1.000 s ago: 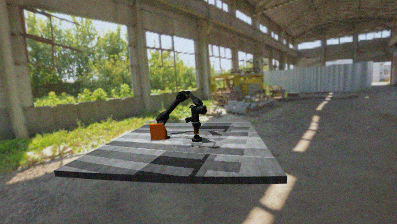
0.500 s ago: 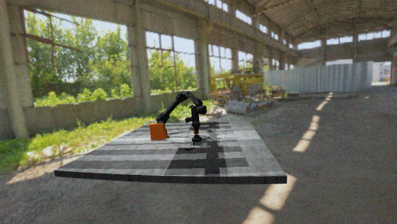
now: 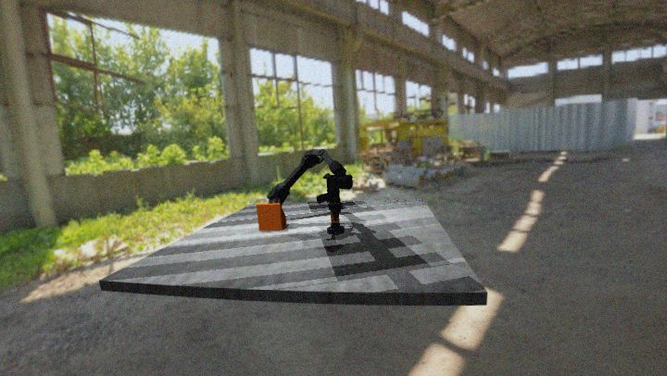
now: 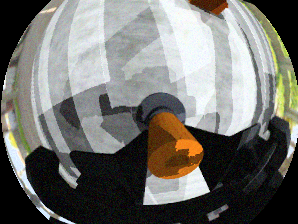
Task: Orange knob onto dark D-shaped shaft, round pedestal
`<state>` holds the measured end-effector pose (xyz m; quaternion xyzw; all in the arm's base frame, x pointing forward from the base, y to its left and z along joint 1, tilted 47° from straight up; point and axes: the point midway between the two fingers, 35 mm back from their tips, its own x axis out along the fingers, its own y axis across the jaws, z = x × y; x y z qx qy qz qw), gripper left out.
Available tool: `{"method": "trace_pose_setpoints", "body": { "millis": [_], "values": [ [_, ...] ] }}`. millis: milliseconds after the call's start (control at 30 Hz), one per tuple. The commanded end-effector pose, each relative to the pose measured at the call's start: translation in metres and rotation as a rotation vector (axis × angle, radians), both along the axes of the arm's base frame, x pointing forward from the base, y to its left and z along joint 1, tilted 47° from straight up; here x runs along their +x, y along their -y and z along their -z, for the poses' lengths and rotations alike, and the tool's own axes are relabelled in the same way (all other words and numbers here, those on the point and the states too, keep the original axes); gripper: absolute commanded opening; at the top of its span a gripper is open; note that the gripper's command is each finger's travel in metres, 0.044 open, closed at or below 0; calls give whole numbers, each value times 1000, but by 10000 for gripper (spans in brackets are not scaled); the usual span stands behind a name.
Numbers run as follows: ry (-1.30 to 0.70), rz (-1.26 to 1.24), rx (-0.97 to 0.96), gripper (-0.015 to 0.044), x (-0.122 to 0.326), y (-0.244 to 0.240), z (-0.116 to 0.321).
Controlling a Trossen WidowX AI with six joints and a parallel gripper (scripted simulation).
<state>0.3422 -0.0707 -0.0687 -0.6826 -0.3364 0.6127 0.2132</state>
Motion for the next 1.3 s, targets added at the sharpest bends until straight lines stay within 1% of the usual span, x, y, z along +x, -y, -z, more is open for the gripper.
{"method": "trace_pose_setpoints", "body": {
  "millis": [0,133,600,833,1267],
  "values": [
    [25,-21,3,0,0,-3,2],
    [39,-35,2,0,-1,-5,4],
    [-23,25,5,0,-2,-7,6],
    [-3,10,3,0,-1,-6,5],
    [-3,10,3,341,-1,-6,5]
  ]
}}
